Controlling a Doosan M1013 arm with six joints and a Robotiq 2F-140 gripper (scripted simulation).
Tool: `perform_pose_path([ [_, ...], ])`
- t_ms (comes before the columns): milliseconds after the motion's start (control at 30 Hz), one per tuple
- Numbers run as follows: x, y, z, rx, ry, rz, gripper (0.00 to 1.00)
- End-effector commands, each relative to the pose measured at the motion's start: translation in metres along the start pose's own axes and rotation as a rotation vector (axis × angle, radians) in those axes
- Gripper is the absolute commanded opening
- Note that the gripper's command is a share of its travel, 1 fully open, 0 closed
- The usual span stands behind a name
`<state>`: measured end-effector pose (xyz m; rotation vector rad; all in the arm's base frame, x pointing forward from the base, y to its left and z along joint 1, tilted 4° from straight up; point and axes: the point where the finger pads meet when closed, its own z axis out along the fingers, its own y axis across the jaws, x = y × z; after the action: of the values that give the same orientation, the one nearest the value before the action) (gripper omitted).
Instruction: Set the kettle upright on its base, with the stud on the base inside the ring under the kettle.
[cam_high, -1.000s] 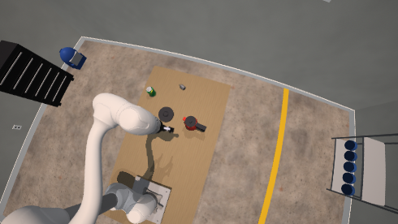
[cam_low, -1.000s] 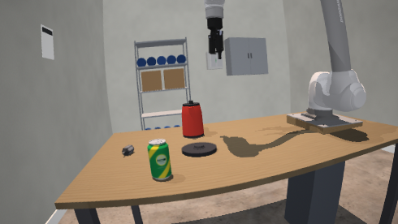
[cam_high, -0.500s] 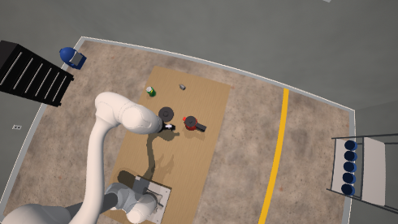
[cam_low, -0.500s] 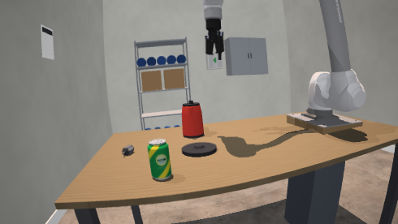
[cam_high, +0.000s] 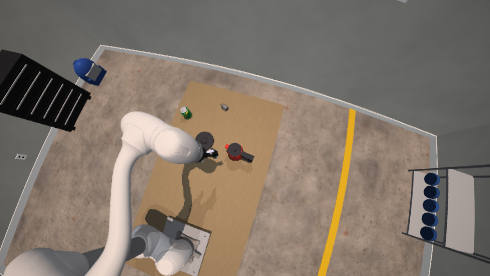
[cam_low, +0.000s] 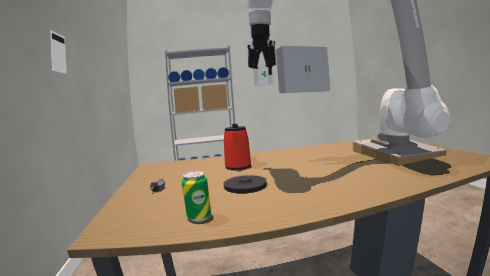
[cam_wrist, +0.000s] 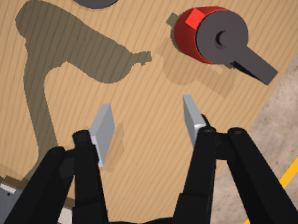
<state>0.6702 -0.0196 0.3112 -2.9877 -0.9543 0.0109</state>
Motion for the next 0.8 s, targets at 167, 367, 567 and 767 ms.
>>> perform_pose_path([
  [167,0.002,0.009,0.002,0.003,0.001,-0.194,0.52],
  [367,0.003,0.016,0.005,0.005,0.001,-0.347,0.52],
  [567,0.003,0.021,0.007,0.006,0.002,-0.455,0.52],
  [767,0.004,0.029,0.01,0.008,0.002,-0.625,0.52],
])
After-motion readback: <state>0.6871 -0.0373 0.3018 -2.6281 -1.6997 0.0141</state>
